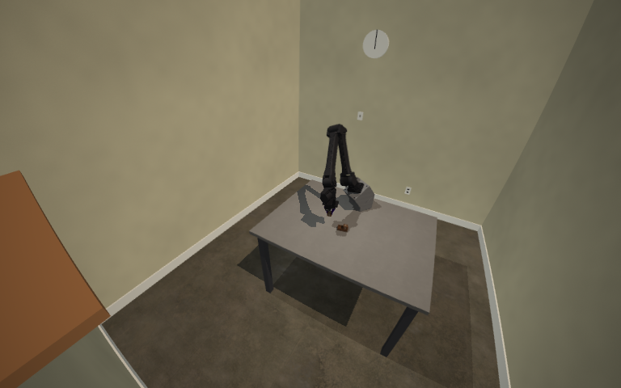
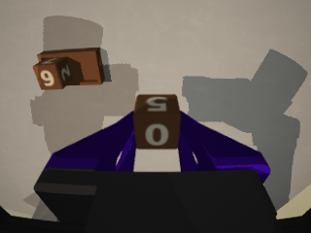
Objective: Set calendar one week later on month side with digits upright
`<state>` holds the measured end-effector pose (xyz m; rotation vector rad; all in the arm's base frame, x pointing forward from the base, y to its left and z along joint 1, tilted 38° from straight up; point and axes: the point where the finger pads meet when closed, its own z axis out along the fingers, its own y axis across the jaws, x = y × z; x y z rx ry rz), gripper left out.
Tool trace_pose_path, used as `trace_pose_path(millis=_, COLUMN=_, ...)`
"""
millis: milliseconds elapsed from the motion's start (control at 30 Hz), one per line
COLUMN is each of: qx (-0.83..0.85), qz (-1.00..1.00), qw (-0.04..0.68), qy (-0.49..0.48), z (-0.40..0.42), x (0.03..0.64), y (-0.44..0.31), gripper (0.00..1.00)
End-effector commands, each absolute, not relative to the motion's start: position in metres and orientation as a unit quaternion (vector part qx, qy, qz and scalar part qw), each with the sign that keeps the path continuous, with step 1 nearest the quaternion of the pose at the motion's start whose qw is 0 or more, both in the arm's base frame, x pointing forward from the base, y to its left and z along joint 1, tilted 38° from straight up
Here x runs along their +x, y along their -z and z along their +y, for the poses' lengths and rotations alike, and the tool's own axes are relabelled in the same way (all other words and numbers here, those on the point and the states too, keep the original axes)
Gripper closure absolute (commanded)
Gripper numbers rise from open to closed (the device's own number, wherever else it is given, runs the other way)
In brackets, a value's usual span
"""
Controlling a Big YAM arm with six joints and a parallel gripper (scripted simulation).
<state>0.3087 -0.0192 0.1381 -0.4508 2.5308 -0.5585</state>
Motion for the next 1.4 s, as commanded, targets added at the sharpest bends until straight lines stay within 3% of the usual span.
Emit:
trace_pose_path(millis=0, qx=-0.154, qz=0.925, qw=0.282, qy=0.204, z=-0.015, x=0.328, y=-0.163, gripper=0.74)
trace_pose_path(millis=867, qx=-0.164, qz=0.930, qw=0.257, qy=0.207, z=-0.045, x=0.359, y=-0.074, gripper=0.74)
trace_pose_path(millis=1367, qx=-0.163, qz=0.927, qw=0.266, qy=0.208, z=-0.047, x=0.365, y=-0.073, gripper=0.74)
